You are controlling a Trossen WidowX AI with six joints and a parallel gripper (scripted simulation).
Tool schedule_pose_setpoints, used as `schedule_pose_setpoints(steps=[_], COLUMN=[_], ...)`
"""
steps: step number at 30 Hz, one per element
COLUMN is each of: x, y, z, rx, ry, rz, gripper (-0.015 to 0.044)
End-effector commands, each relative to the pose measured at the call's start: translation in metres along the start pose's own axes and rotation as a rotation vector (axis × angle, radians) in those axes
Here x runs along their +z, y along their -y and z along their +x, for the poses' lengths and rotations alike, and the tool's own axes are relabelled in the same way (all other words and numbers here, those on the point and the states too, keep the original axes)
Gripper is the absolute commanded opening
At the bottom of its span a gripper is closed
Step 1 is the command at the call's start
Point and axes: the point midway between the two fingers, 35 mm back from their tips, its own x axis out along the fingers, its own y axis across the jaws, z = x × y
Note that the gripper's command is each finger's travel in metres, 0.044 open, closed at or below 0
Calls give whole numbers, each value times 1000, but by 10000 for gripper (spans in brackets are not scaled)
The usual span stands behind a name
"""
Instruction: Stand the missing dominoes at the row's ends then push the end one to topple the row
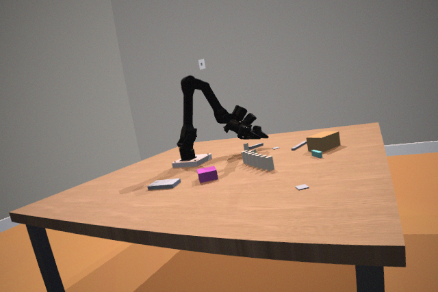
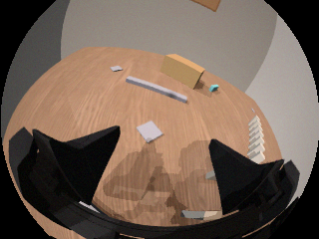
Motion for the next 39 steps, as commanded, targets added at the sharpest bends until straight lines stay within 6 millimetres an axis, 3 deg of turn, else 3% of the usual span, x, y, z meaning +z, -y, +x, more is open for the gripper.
schedule_pose_setpoints(steps=[1,8,16,26,39], x=[23,31,33,32,32], y=[6,22,48,69,70], z=[17,2,-31,-64,-65], rx=[106,120,86,32,31], ry=[-470,-690,-947,-1133,-1137], rz=[93,176,242,264,264], gripper=[440,440,440,440,440])
